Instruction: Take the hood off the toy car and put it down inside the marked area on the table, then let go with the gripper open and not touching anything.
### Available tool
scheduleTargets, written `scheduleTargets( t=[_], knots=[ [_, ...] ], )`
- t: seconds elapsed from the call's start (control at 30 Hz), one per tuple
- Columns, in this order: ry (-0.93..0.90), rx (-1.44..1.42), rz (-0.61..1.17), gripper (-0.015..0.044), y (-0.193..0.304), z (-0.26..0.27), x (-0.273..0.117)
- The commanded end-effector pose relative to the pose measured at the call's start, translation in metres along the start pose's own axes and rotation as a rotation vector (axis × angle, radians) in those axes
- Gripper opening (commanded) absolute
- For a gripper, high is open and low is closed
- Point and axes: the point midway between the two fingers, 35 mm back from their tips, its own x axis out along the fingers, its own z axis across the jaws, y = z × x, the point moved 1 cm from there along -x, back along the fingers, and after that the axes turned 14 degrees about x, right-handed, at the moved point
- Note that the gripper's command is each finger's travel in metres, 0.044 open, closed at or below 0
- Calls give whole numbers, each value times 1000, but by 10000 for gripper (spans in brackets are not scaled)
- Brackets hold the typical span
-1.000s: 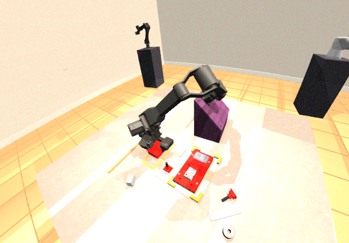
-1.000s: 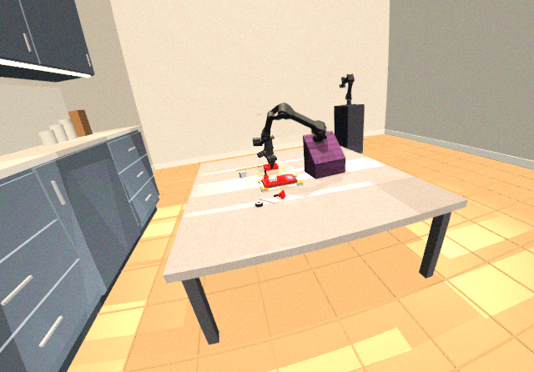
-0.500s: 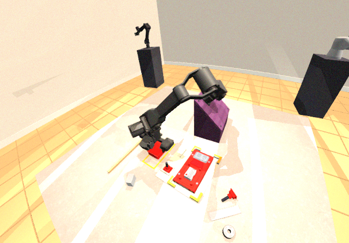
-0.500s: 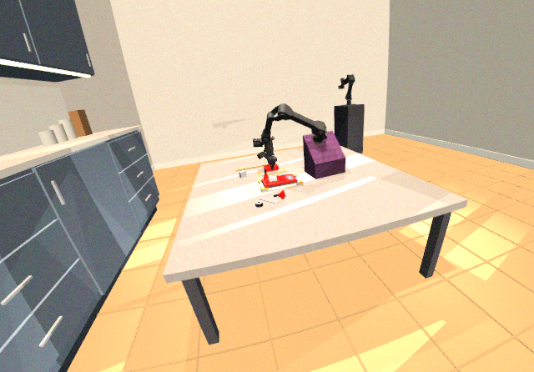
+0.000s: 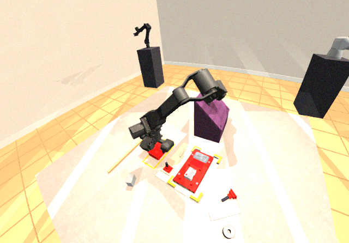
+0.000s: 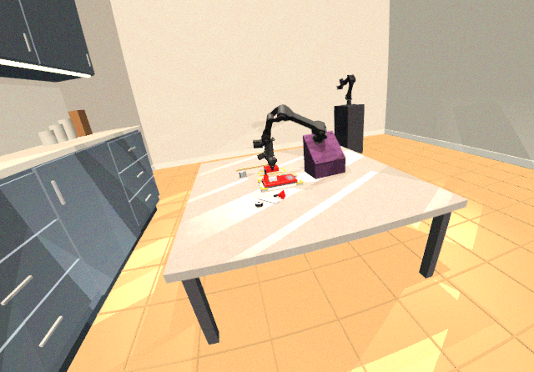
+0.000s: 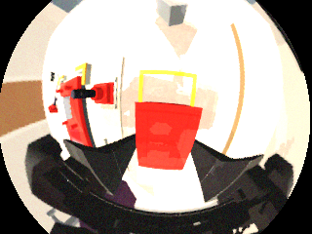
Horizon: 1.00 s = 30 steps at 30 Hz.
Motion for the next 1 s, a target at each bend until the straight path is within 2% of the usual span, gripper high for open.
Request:
scheduleTargets(
  t=[0.0, 0.6, 0.97],
  knots=[
    [-3, 3, 1, 0, 1, 0, 2],
    [-4, 3, 1, 0, 1, 1, 11],
    [-1, 0, 0, 289, 0, 0, 9]
  ],
)
